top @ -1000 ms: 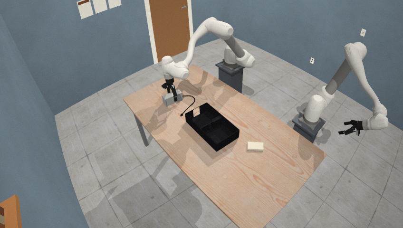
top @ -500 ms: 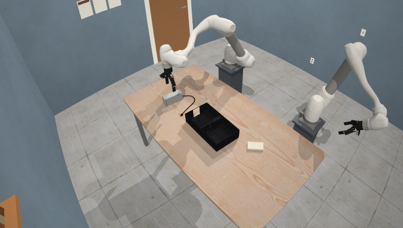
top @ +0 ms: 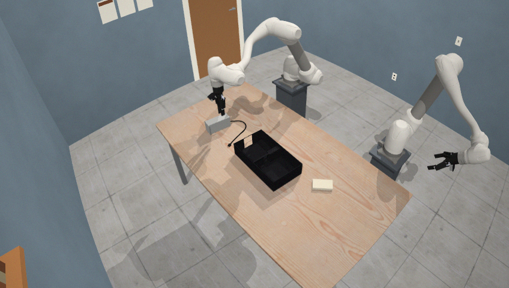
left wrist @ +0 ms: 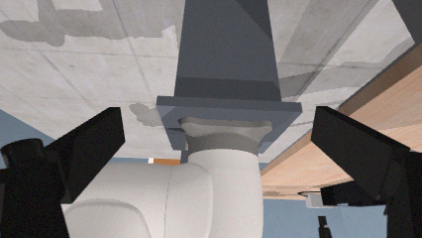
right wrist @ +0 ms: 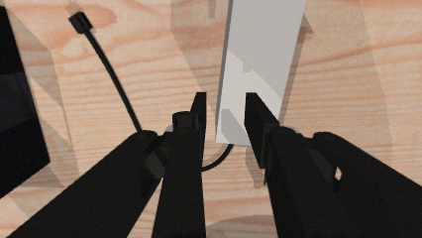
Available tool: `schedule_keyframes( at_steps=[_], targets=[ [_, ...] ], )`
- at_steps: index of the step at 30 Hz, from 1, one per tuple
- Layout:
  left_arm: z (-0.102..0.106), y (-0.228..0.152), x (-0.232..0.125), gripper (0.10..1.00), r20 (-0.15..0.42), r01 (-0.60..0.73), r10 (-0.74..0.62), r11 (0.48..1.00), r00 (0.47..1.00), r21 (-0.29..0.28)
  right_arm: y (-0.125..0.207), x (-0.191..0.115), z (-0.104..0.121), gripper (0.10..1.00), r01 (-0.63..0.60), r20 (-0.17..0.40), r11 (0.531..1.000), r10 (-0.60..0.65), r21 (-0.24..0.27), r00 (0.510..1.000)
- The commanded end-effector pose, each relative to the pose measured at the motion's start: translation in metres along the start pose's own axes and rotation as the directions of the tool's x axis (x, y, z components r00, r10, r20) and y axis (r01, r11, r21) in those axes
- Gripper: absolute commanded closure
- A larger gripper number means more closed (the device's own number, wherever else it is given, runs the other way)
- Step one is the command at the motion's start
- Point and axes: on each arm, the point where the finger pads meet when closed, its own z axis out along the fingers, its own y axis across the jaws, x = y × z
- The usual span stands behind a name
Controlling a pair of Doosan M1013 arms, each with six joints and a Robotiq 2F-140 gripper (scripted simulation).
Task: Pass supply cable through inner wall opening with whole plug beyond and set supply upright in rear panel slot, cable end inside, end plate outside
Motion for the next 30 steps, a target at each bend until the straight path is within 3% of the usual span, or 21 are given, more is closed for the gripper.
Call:
schedule_keyframes(
  at_steps=[1,9,17,30],
  targets=[
    [0.000,0.000,0.000,0.098,-0.001,0.000,0.000,1.000,1.000,0.000,-0.028,-0.021,0.002,0.819,0.078,-0.002,0.997,-0.078,0.001,0.997],
    [0.000,0.000,0.000,0.098,-0.001,0.000,0.000,1.000,1.000,0.000,-0.098,-0.075,0.012,0.819,0.273,-0.002,0.962,-0.273,0.000,0.962],
    [0.000,0.000,0.000,0.098,-0.001,0.000,0.000,1.000,1.000,0.000,-0.120,-0.092,0.015,0.819,0.333,-0.002,0.943,-0.333,0.000,0.943],
    [0.000,0.000,0.000,0.098,-0.001,0.000,0.000,1.000,1.000,0.000,-0.121,-0.093,0.015,0.819,0.336,-0.002,0.942,-0.336,0.000,0.942]
  ],
)
